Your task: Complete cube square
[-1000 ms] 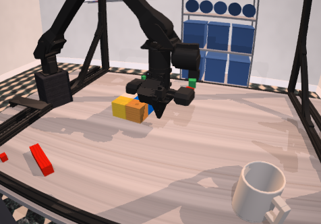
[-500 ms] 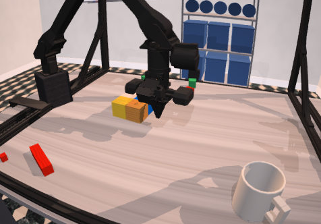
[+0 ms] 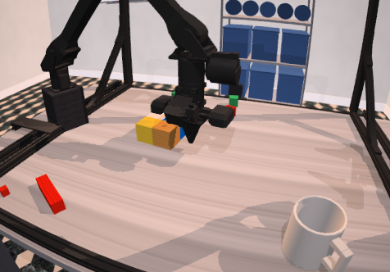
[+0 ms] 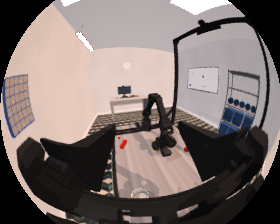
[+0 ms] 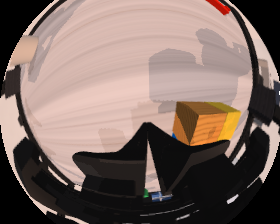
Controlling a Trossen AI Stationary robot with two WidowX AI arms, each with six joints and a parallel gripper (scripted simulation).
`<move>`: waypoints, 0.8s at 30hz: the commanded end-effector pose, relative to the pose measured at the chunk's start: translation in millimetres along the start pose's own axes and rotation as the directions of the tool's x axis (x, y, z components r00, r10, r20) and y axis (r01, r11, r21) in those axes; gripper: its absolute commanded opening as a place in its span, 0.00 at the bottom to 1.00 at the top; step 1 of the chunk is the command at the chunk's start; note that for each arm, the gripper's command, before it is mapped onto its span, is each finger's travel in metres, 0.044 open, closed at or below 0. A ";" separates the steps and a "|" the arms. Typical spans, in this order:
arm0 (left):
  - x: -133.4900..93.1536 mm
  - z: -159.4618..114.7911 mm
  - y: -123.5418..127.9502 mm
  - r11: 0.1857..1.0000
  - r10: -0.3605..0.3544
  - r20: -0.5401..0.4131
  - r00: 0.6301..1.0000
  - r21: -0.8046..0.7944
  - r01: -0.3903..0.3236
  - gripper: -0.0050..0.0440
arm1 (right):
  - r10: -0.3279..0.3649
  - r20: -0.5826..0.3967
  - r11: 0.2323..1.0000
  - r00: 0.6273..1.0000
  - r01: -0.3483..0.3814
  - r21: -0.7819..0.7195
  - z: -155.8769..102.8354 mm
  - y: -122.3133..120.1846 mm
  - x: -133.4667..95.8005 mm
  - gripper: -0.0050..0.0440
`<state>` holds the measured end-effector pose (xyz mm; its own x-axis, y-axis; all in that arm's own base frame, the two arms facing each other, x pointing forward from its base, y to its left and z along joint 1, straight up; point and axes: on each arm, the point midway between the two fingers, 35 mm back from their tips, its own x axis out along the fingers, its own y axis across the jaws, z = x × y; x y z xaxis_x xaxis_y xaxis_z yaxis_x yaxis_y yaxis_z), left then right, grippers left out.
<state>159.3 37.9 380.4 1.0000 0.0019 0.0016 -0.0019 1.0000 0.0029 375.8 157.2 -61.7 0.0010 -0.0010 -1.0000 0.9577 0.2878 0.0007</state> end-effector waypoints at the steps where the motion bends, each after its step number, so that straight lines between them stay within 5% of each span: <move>1: -0.1 -0.2 -0.2 1.000 -0.002 0.000 1.000 -0.004 0.002 0.92 | -0.001 -0.001 1.000 1.000 0.001 0.002 -0.3 -1.9 -0.1 0.10; 24: -0.1 -0.2 -0.2 1.000 -0.002 0.000 1.000 -0.004 0.002 0.92 | -0.001 -0.001 1.000 1.000 0.001 0.002 -0.3 -6.3 -0.1 0.10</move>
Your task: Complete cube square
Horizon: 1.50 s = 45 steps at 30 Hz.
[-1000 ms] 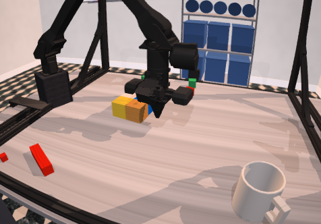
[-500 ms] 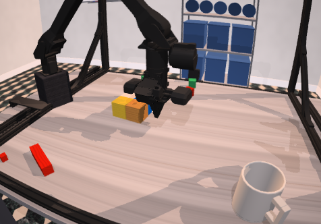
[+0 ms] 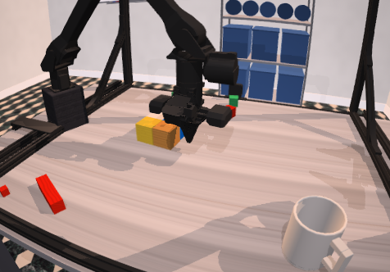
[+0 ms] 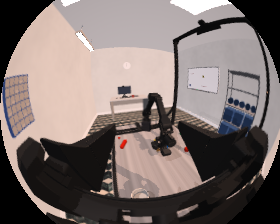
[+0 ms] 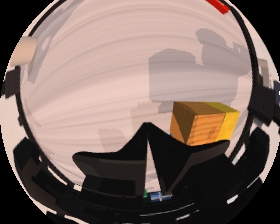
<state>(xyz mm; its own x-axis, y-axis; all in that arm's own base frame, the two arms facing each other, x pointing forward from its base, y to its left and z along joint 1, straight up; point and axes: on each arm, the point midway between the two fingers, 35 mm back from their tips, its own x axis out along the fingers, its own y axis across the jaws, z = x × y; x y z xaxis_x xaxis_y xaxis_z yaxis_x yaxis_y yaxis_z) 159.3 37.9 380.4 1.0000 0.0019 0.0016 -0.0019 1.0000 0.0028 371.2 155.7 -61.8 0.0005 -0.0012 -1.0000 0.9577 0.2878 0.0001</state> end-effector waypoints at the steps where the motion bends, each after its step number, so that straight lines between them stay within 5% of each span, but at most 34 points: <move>1: -0.1 -0.2 -0.2 1.000 -0.002 0.000 1.000 -0.004 0.002 0.92 | 0.000 -0.001 1.000 1.000 0.000 0.002 -0.3 -1.8 -0.2 0.10; 45: -0.1 -0.2 -0.2 1.000 -0.002 0.000 1.000 -0.004 0.002 0.92 | 0.000 -0.001 1.000 1.000 0.000 0.002 -0.3 -10.7 -0.2 0.10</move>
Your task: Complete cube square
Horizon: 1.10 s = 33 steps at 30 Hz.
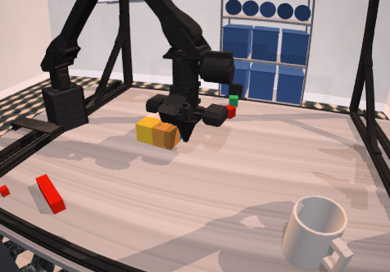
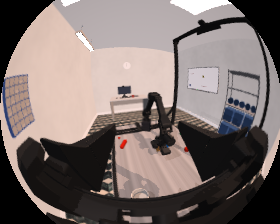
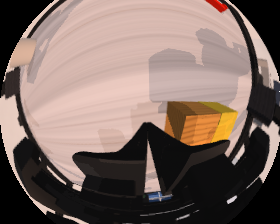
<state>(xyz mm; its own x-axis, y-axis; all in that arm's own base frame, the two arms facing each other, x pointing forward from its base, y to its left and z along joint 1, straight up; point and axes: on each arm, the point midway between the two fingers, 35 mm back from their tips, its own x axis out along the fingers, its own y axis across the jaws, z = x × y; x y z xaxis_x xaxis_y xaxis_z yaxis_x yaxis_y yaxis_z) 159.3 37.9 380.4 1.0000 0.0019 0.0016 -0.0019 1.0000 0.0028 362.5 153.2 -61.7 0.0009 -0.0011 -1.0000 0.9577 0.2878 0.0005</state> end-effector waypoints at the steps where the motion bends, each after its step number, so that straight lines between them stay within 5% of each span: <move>1: -0.1 -0.2 -0.2 1.000 -0.002 0.000 1.000 -0.004 0.002 0.92 | -0.001 -0.001 1.000 1.000 0.001 0.002 -0.3 -1.9 -0.1 0.10; 33: -0.1 -0.2 -0.2 1.000 -0.002 0.000 1.000 -0.004 0.002 0.92 | -0.001 -0.001 1.000 1.000 0.001 0.002 -0.3 -8.4 -0.1 0.10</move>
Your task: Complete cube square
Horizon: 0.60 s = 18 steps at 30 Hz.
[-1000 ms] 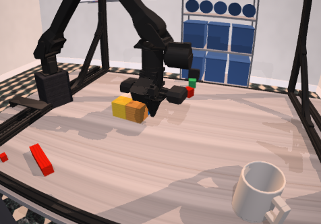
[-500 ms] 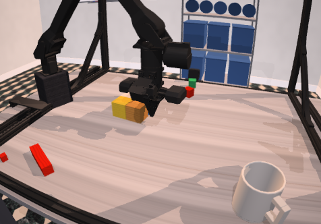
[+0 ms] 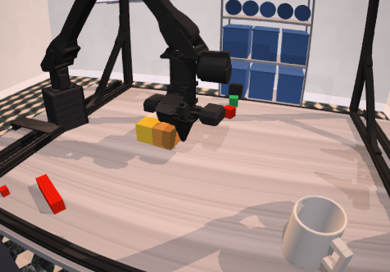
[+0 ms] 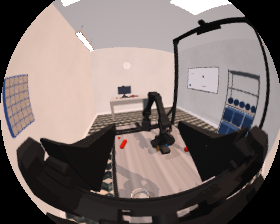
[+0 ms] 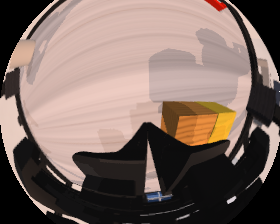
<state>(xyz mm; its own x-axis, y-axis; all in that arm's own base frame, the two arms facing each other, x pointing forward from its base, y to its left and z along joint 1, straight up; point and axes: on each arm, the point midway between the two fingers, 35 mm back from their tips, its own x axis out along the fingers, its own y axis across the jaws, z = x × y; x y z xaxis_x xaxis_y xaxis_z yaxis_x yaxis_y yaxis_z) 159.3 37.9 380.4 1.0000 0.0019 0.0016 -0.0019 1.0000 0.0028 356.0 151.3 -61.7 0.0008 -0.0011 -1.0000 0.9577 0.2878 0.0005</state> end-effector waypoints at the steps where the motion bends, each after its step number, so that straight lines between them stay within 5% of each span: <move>1: -0.1 -0.2 -0.2 1.000 -0.002 0.000 1.000 -0.003 0.002 0.92 | -0.001 -0.001 1.000 1.000 0.001 0.002 -0.3 -1.9 -0.1 0.10; 18: -0.1 -0.2 -0.2 1.000 -0.002 0.000 1.000 -0.003 0.002 0.92 | -0.001 -0.001 1.000 1.000 0.001 0.002 -0.3 -5.4 -0.1 0.10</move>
<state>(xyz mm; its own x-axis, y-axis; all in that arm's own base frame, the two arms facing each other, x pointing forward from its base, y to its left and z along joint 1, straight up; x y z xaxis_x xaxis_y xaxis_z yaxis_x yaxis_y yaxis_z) 159.3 37.9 380.4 1.0000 0.0019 0.0016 -0.0019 1.0000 0.0028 352.5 150.2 -61.7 0.0008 -0.0011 -1.0000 0.9577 0.2878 0.0005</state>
